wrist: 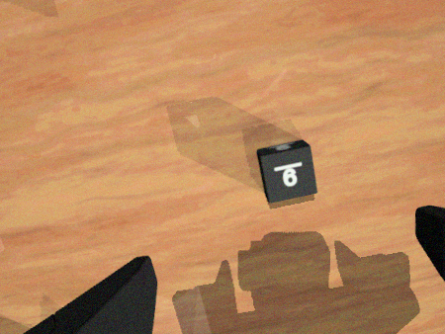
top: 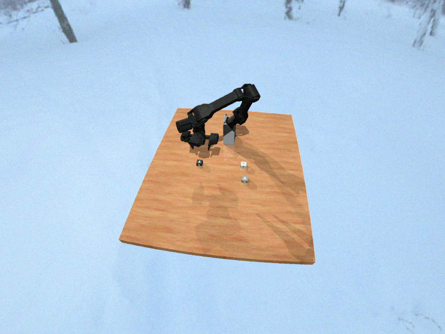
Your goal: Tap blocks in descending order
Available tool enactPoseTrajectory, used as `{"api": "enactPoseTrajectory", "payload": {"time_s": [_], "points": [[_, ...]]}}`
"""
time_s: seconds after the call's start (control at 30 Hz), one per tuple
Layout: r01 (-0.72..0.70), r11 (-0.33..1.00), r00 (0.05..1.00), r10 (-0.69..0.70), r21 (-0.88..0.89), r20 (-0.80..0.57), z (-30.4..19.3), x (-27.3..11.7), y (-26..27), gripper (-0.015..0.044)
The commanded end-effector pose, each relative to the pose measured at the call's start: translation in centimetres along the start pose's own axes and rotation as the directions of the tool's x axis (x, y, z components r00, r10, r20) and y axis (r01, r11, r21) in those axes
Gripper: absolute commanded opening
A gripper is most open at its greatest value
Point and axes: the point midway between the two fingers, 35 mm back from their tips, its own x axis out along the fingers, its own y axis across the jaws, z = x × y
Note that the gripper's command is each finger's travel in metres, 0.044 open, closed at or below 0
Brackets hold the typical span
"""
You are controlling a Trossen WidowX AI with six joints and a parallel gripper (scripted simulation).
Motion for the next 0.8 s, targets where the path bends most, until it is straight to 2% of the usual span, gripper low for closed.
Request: {"api": "enactPoseTrajectory", "payload": {"time_s": [0.0,0.1,0.17,0.3,0.57,0.77], "points": [[-0.017,1.0,1.0,0.016,-0.026,-0.011,-1.7,0.7,-1.7,0.04],[-0.017,1.0,1.0,0.016,-0.026,-0.011,-1.7,0.7,-1.7,0.04],[-0.016,1.0,1.0,0.016,-0.026,-0.011,-1.6,2.1,-1.8,0.0348],[-0.02,0.999,1.0,0.02,-0.027,-0.011,-1.8,8.5,-1.5,0.0242],[-0.02,0.999,1.0,0.02,-0.027,-0.011,-1.8,8.8,-1.5,0.0032],[-0.02,0.999,1.0,0.02,-0.027,-0.011,-1.8,8.8,-1.5,0.002]]}}
